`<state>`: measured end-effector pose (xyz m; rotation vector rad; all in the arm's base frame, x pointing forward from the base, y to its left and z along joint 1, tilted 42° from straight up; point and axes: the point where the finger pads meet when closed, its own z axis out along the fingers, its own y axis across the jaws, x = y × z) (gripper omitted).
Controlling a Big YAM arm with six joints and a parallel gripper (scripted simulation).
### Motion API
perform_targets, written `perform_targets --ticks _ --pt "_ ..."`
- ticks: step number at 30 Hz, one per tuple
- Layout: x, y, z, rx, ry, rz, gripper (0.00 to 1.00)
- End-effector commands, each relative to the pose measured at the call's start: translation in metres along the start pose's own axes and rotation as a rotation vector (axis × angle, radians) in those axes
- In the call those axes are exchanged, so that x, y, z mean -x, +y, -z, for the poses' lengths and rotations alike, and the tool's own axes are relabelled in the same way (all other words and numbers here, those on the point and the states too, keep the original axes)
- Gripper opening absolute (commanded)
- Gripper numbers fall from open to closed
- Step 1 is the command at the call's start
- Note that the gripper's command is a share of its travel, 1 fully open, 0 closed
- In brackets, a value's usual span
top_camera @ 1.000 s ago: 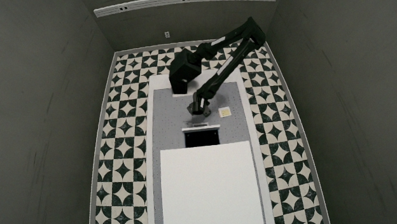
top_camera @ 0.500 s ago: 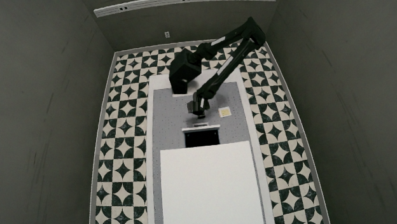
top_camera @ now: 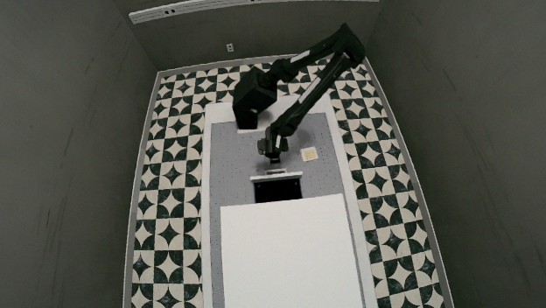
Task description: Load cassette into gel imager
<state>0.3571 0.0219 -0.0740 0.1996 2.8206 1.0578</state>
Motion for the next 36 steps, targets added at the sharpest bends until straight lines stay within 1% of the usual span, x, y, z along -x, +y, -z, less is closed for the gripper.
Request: perform_targets --ticks 1,22,23,28,30,31,34,36 --pt "-0.007 0.003 -0.006 0.001 0.020 -0.014 1.00" --pt "-0.007 0.003 -0.006 0.001 0.020 -0.014 1.00" --pt "0.002 0.011 -0.003 -0.008 -0.004 0.063 1.00" --pt "0.007 0.029 -0.014 -0.023 -0.005 0.228 1.00" --pt "0.007 0.029 -0.014 -0.023 -0.005 0.228 1.00" --pt "0.000 0.026 -0.024 -0.023 0.021 0.241 1.00" --pt "0.007 0.046 -0.025 -0.032 0.002 0.361 1.00" --pt "0.007 0.054 -0.031 -0.035 0.005 0.427 1.00"
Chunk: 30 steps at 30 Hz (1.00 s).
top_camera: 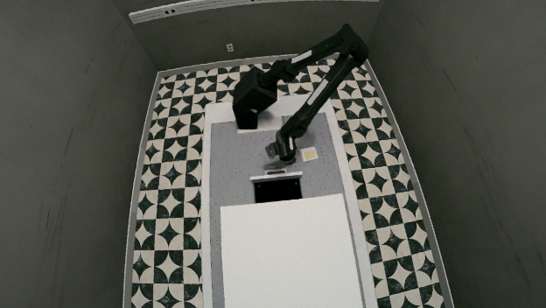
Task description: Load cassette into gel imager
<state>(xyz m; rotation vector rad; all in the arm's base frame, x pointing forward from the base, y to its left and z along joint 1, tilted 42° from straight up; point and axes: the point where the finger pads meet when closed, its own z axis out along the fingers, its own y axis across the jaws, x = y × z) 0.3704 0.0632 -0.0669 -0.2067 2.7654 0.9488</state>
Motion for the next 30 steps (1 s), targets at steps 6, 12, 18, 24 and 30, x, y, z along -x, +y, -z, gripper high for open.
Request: perform_targets --ticks 6,12,18,24,30 --pt "0.008 0.039 -0.023 -0.009 0.006 0.331 1.00" --pt "0.005 0.053 -0.037 -0.008 0.022 0.453 1.00" --pt "0.014 0.085 -0.044 -0.013 0.001 0.669 1.00" --pt "0.014 0.112 -0.057 -0.009 -0.003 0.867 1.00" --pt "0.006 0.125 -0.071 0.001 0.010 0.987 1.00"
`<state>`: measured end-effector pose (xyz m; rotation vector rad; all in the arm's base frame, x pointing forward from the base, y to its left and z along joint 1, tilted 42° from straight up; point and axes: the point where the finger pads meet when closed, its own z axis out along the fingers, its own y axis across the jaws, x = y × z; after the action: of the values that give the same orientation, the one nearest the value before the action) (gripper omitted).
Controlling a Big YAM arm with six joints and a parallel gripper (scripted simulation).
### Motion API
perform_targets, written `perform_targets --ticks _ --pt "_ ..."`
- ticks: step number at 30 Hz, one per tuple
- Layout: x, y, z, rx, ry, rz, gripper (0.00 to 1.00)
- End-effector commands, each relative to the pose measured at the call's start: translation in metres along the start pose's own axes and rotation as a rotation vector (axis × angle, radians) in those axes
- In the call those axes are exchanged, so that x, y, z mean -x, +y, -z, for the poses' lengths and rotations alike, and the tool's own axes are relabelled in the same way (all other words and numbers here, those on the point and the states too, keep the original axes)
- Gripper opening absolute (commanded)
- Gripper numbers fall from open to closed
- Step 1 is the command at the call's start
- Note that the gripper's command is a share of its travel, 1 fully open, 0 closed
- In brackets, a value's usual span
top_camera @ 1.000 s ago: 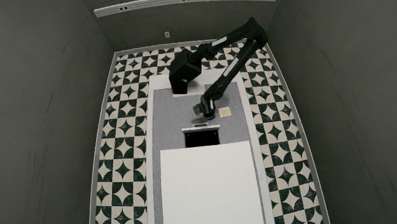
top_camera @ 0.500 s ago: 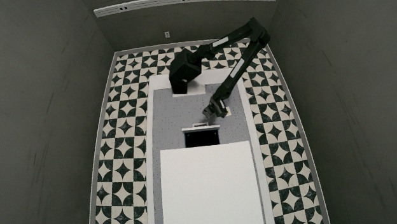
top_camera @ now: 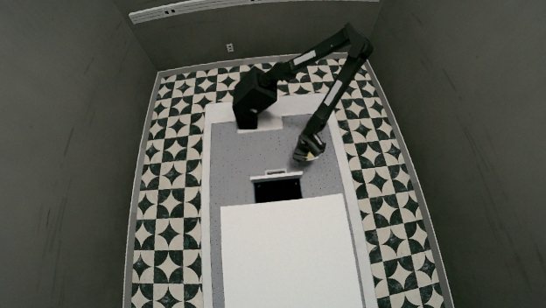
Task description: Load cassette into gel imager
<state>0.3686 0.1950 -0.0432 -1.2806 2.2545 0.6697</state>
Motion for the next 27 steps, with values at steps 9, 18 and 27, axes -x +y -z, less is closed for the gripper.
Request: perform_targets --ticks 9,18,27 --pt "0.036 0.039 -0.020 0.002 -0.032 0.363 1.00" --pt "0.047 0.062 -0.034 0.013 -0.040 0.516 1.00" --pt "0.051 0.056 -0.028 0.002 -0.047 0.496 1.00"
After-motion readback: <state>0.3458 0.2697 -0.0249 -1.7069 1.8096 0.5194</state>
